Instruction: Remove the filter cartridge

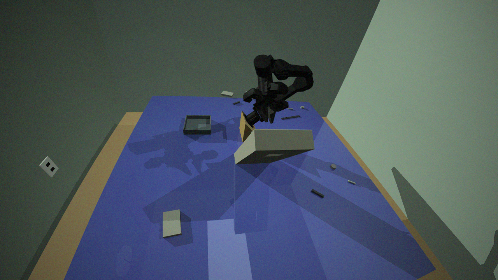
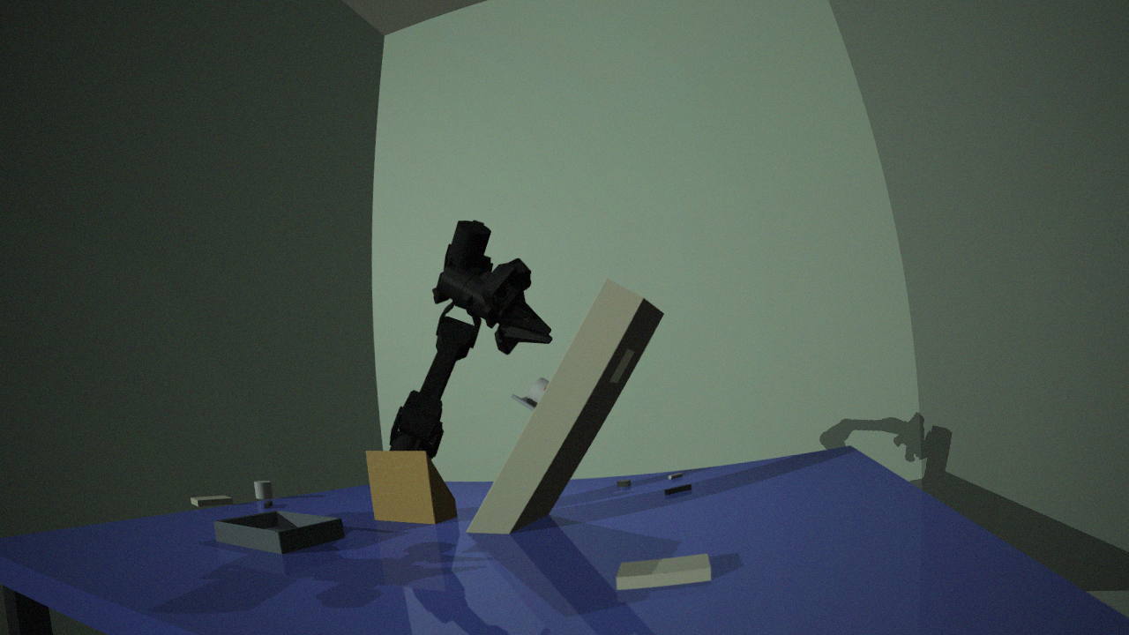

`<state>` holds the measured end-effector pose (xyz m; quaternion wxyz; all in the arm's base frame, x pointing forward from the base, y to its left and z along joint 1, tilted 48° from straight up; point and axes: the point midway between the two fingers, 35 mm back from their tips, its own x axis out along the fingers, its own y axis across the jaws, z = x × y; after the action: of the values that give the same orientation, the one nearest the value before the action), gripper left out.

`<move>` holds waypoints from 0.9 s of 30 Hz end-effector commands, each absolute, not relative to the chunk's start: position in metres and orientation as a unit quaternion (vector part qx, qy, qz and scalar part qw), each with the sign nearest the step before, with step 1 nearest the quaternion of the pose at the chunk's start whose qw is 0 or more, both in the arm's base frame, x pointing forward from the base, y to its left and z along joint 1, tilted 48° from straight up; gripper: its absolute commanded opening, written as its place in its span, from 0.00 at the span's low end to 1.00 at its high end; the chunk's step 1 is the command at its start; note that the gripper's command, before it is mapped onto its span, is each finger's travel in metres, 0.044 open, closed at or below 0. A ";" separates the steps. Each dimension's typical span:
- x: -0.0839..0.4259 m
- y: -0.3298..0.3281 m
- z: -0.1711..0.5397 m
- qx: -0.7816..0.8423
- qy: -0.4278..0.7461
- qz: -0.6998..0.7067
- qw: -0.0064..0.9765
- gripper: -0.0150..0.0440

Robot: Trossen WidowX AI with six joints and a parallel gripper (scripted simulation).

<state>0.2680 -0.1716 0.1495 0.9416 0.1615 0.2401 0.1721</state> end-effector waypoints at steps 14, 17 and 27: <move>0.271 -0.235 0.211 0.157 0.239 0.172 0.943 0.98; 0.268 -0.220 0.193 0.198 0.278 0.176 0.924 0.85; 0.234 -0.142 0.127 0.347 0.457 0.192 0.796 0.77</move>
<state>0.2393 -0.1484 0.1304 0.8110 0.3340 0.4389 0.1950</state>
